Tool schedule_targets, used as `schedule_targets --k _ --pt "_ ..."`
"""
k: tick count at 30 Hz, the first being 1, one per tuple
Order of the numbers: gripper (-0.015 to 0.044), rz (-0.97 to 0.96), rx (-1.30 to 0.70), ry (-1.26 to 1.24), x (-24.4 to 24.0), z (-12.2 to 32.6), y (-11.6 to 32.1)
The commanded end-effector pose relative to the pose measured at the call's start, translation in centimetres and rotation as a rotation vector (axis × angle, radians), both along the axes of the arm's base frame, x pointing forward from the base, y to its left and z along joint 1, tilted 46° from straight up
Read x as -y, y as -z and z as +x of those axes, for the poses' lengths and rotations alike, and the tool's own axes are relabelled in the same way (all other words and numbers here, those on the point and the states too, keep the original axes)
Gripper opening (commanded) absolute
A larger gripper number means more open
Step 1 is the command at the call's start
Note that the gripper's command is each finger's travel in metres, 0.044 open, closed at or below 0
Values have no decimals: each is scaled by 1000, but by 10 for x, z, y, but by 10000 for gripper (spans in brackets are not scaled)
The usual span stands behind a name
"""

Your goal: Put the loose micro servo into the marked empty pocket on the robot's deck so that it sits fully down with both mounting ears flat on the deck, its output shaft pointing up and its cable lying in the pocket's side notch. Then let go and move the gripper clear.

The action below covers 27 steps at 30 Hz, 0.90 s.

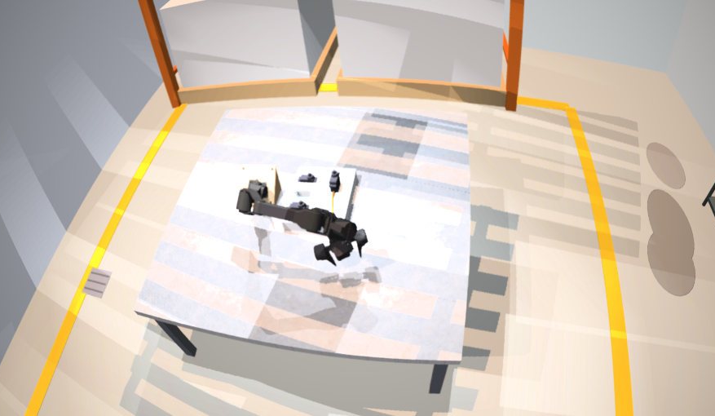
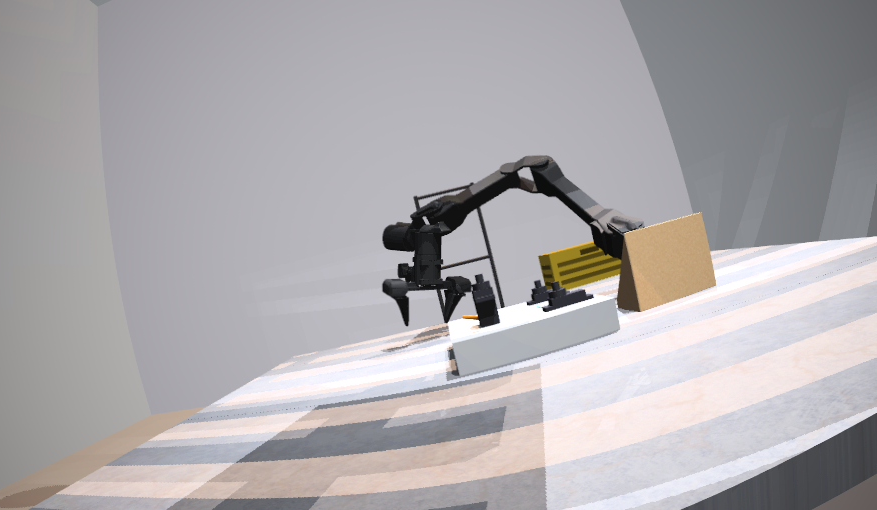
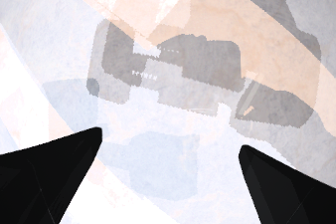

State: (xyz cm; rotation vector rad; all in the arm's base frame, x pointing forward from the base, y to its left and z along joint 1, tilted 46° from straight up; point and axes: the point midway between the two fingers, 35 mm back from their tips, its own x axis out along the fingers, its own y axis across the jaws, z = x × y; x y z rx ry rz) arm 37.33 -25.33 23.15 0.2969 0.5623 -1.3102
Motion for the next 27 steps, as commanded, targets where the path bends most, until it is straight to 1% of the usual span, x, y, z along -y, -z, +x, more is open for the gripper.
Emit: schedule_targets --k 1,14,27 --pt "440 19 -111 -87 -18 8 16" --pt "440 53 -446 -360 -74 24 54" --pt "440 64 -782 -642 -131 27 88"
